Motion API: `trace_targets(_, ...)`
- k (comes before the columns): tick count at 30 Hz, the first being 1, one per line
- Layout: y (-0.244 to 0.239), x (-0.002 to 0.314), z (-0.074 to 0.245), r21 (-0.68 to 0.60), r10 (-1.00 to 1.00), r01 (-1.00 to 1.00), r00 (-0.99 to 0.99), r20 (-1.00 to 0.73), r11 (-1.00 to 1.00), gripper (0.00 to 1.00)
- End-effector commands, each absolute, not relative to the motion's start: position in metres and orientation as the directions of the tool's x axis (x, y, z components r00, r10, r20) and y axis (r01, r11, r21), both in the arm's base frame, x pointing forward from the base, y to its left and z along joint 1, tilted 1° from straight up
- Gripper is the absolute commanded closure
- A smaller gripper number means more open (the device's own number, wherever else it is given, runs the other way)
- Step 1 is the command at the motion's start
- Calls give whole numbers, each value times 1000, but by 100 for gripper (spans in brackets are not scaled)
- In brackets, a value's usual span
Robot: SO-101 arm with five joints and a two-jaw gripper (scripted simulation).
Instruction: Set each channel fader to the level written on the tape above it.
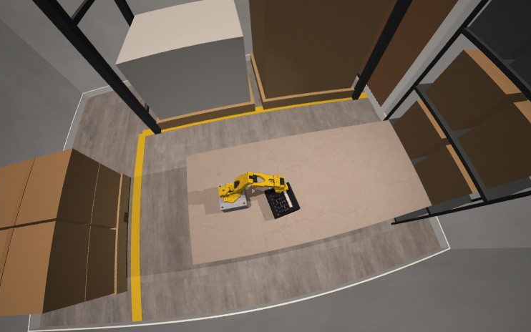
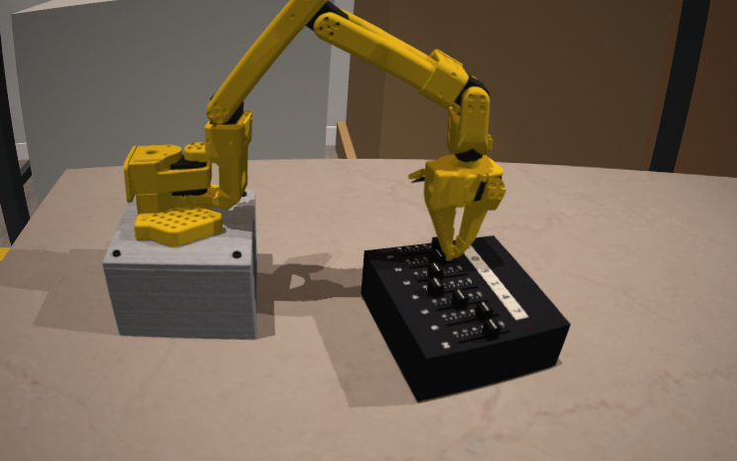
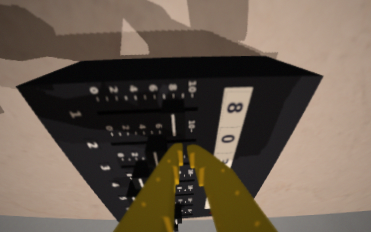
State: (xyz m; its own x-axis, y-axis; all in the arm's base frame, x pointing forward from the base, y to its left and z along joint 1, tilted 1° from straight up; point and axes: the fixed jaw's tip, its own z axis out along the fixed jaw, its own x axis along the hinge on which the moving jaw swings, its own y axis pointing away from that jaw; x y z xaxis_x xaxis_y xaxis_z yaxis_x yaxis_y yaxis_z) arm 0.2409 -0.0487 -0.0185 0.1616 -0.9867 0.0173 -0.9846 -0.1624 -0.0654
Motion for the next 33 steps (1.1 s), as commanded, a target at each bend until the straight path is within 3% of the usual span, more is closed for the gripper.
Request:
trace_targets(1, -58, 228, -29, -15, -991, -991, 133, 6, -133, 100)
trace_targets(33, -59, 223, -31, -14, -991, -991, 133, 6, -133, 100)
